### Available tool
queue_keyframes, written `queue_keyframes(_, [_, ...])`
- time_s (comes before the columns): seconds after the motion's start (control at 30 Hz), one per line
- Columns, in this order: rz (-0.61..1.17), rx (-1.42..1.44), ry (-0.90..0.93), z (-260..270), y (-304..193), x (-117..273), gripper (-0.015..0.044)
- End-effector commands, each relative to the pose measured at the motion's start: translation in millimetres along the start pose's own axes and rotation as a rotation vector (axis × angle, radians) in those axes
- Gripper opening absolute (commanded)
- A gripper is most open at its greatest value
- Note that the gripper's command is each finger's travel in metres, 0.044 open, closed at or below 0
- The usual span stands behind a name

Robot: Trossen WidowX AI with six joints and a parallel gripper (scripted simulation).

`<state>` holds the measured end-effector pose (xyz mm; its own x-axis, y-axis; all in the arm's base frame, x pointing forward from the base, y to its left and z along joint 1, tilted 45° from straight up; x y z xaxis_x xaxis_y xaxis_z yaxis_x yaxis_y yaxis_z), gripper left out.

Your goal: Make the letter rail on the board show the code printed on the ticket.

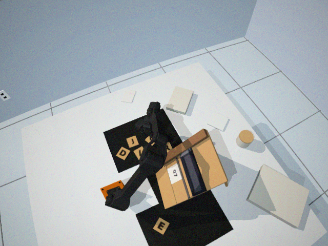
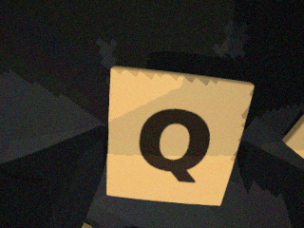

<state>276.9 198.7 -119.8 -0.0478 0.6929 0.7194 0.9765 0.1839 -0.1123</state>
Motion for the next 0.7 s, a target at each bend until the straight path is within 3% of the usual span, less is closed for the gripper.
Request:
queue_keyframes(0.0, [0.002, -0.003, 0.004, 0, 0, 3, 0.0])
queue_keyframes(0.67, [0.002, -0.003, 0.004, -3, 2, 19, 0.0])
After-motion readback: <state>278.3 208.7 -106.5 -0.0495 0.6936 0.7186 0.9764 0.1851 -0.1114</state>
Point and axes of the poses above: the point midway between the two fingers, 35 mm back from their tips, its own x axis back along the fingers, its own z axis across the jaws, y = z × x, the point moved 6 cm from there along x, back along the fingers, and after that the axes turned 14 degrees about -x, right-handed, at the moved point
